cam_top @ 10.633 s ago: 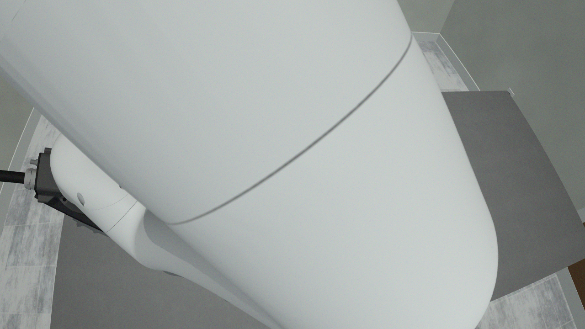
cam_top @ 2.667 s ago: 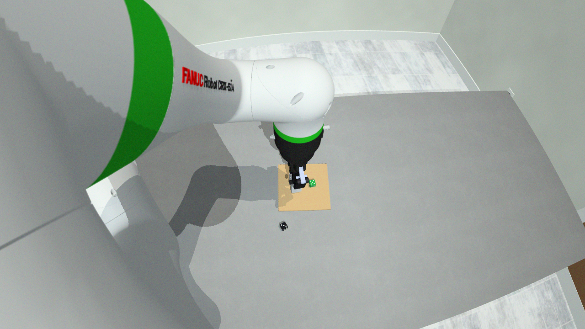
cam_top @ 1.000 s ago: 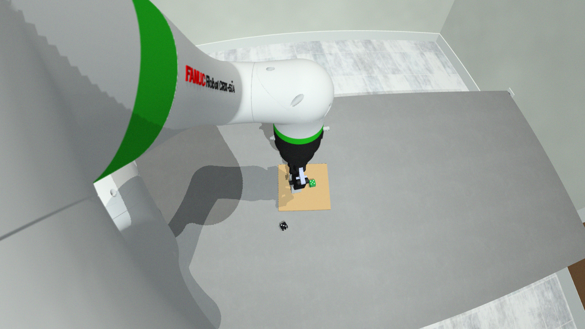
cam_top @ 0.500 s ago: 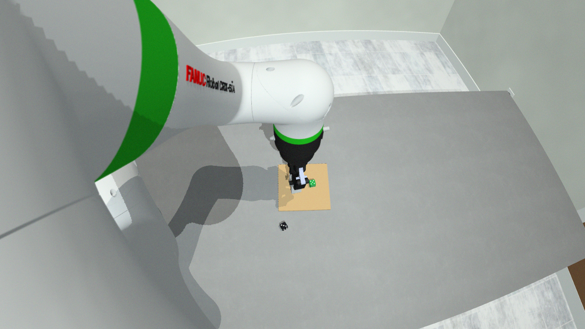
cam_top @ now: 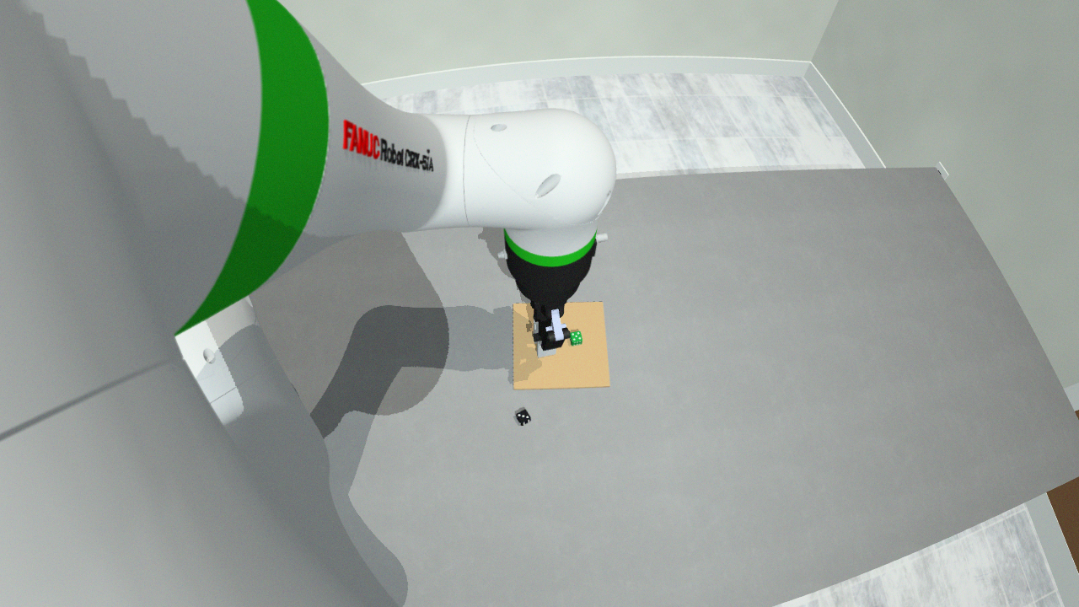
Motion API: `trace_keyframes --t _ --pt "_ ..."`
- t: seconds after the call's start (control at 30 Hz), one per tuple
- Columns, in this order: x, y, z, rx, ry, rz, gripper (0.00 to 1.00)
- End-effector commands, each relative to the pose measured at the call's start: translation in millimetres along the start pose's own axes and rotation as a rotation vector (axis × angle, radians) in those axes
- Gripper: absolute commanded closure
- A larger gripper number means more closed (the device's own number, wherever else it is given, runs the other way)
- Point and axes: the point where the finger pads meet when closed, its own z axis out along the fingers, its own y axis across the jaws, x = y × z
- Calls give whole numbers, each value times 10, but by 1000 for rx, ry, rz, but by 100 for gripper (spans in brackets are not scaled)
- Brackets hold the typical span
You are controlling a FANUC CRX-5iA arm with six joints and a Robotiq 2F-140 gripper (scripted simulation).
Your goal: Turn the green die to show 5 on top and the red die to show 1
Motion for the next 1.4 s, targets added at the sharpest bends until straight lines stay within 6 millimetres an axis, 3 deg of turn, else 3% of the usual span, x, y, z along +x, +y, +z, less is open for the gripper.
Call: trace_keyframes --t 0.0,0.3,0.8,1.37 --pt "-1 1 -1 0 0 0 93" --pt "-1 1 -1 0 0 0 93" --pt "-1 1 -1 0 0 0 81" --pt "-2 1 -77 0 0 0 81"
